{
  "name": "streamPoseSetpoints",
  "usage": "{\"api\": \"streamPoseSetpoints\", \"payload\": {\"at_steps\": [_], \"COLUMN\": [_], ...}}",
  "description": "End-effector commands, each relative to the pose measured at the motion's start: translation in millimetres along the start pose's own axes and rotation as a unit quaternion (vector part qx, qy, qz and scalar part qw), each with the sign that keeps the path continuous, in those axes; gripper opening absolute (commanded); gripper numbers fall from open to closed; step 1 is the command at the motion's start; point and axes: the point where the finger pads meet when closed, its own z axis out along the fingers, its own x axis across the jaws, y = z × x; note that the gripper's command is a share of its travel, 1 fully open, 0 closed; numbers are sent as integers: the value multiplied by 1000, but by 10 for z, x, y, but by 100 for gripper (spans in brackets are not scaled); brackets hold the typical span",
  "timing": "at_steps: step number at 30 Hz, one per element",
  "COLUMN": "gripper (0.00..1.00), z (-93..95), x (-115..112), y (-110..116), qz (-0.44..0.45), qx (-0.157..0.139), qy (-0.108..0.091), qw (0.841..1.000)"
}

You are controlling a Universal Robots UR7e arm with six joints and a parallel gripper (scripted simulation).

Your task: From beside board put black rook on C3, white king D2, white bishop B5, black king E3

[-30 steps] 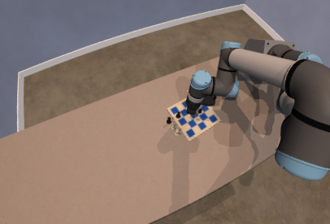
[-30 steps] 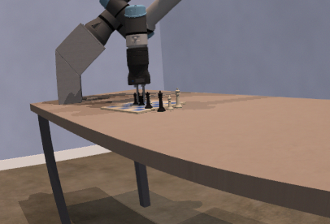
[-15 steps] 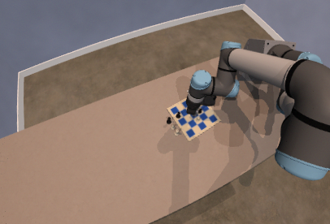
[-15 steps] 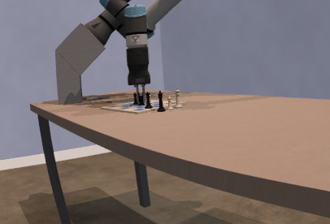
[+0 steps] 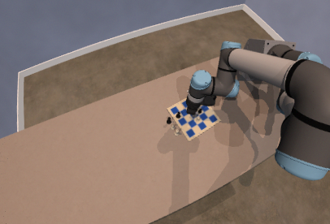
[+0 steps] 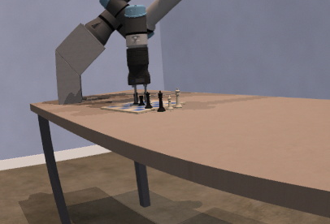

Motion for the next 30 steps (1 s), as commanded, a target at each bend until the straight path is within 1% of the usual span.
{"api": "streamPoseSetpoints", "payload": {"at_steps": [1,12,16,20,22,30], "gripper": [73,73,73,73,73,73], "z": [-4,-5,-40,-141,-141,-487], "x": [1,1,1,1,1,1], "y": [4,4,4,4,4,4], "qz": [0,0,0,0,0,0], "qx": [-1,-1,-1,-1,-1,-1], "qy": [0,0,0,0,0,0], "qw": [1000,1000,1000,1000,1000,1000]}}
